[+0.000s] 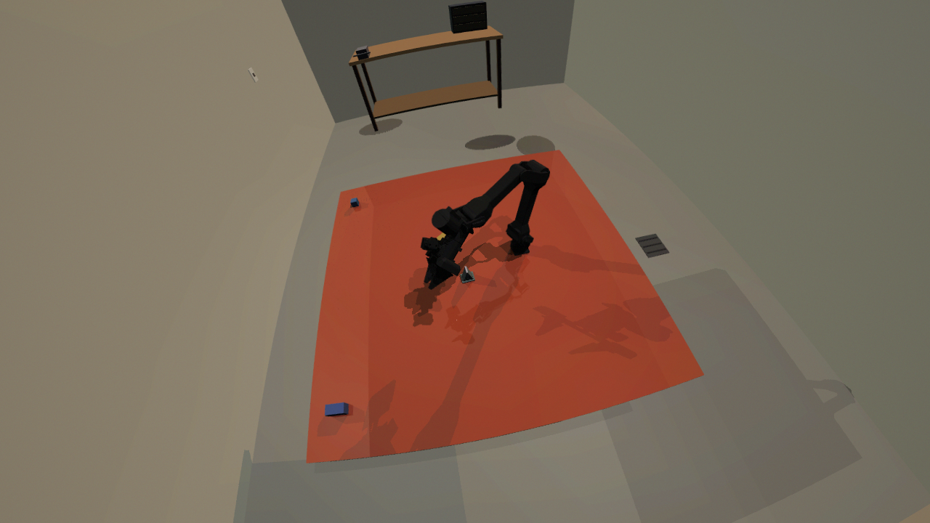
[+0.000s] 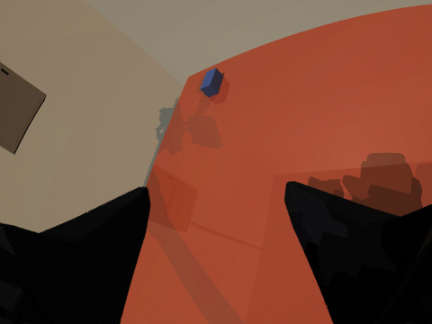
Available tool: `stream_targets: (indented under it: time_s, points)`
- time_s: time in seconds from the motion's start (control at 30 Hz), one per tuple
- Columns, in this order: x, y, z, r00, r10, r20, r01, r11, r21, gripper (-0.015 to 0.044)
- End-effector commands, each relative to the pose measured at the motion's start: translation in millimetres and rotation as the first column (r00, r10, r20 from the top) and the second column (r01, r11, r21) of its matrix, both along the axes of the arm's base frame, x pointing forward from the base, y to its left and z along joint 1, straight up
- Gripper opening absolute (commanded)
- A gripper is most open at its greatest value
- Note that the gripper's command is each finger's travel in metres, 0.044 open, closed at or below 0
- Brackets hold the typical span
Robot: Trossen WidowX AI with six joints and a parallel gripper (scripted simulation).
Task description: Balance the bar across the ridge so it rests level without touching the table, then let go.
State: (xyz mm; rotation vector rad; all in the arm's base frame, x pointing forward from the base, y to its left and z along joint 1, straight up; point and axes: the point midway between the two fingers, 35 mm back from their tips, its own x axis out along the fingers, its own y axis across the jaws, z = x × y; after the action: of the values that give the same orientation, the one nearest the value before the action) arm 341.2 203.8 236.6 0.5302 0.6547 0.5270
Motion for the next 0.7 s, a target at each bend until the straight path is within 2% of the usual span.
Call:
stream_targets:
  time_s: [0.0, 0.67]
  points:
    - [13.2, -23.1, -11.8, 1.000, -0.027, 0.005, 0.027, 0.994, -0.108, 0.0315]
    - [39.8, -146.8, -60.6, 0.996, -0.057, -0.064, 0.011, 0.825, -0.565, 0.0315]
